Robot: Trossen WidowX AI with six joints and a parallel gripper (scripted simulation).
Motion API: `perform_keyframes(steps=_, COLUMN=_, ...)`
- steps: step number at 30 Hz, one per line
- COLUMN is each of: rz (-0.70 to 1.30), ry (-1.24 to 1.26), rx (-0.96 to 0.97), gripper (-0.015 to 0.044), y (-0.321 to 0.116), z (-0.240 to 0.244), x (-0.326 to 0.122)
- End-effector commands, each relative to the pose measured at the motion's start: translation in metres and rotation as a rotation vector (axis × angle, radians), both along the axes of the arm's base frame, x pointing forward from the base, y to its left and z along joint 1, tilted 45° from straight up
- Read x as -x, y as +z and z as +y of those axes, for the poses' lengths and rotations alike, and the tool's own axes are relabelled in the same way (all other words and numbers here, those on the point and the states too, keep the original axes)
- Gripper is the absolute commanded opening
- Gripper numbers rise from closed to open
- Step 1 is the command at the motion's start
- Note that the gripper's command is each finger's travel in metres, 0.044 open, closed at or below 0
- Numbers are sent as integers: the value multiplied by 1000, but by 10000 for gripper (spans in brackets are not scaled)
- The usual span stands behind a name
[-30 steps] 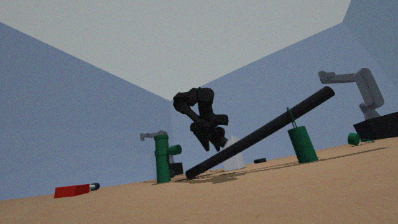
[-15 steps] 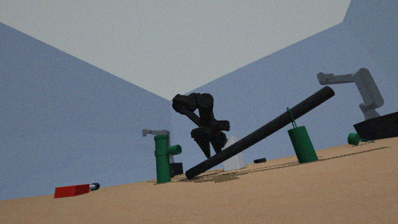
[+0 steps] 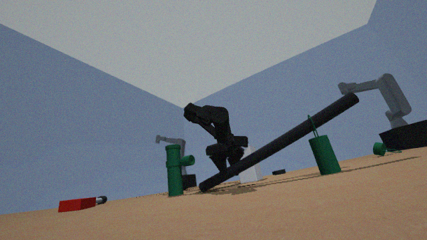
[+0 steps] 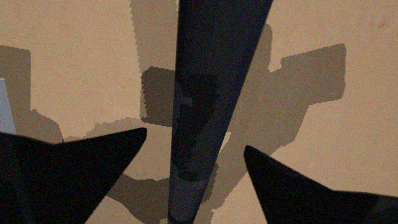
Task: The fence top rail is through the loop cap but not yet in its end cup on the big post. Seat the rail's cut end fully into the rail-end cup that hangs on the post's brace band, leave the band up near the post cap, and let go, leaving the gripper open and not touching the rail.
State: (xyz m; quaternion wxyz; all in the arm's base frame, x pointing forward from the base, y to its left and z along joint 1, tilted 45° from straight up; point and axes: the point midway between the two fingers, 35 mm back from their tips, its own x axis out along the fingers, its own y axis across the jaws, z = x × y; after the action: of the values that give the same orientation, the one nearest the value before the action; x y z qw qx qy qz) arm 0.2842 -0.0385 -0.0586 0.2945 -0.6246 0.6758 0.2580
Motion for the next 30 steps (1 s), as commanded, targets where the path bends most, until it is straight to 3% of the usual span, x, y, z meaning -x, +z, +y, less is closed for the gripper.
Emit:
perform_keyframes(steps=1, rz=6, ry=4, rx=7, gripper=440, y=-4, z=-5, x=2)
perform_keyframes(steps=5, rz=6, ry=4, rx=7, gripper=440, y=-7, z=-8, x=3)
perform_keyframes(steps=15, rz=6, ry=4, rx=7, gripper=177, y=-7, z=-8, x=3)
perform_keyframes(steps=23, rz=6, ry=4, rx=7, gripper=124, y=-7, z=-8, x=3)
perform_keyframes(steps=28, rz=6, ry=4, rx=7, gripper=0, y=-3, z=-4, x=2)
perform_keyframes(steps=30, rz=7, ry=4, rx=9, gripper=0, y=-3, z=-3, x=2)
